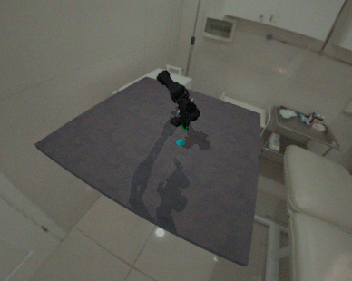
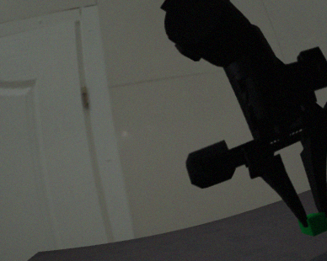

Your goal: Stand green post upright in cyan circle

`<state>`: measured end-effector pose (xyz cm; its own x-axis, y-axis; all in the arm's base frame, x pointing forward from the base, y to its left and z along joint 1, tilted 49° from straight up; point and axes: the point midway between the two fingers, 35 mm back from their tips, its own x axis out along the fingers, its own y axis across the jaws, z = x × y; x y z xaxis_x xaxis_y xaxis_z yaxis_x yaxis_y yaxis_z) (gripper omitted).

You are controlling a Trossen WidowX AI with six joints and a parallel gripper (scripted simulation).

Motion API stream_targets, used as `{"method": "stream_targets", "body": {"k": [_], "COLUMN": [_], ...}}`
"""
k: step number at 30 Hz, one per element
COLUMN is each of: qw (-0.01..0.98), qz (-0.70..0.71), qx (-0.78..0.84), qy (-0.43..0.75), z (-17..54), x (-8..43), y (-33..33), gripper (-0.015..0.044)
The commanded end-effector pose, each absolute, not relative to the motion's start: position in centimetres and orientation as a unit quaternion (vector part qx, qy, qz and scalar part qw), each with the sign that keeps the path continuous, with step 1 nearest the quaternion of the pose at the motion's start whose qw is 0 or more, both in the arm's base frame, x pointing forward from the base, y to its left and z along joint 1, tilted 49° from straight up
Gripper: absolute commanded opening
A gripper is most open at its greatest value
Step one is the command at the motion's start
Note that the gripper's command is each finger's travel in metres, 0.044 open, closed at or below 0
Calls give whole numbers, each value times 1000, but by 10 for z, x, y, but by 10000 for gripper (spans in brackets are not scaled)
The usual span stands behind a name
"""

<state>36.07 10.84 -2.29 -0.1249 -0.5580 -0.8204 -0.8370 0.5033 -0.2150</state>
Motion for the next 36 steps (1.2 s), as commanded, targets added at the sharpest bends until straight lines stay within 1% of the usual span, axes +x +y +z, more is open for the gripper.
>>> {"method": "stream_targets", "body": {"k": [1, 36], "qw": [467, 545], "qz": [163, 234], "qx": [-466, -402], "qy": [734, 697], "z": [-26, -37], "x": [359, 360], "y": [107, 102], "gripper": [23, 23]}}
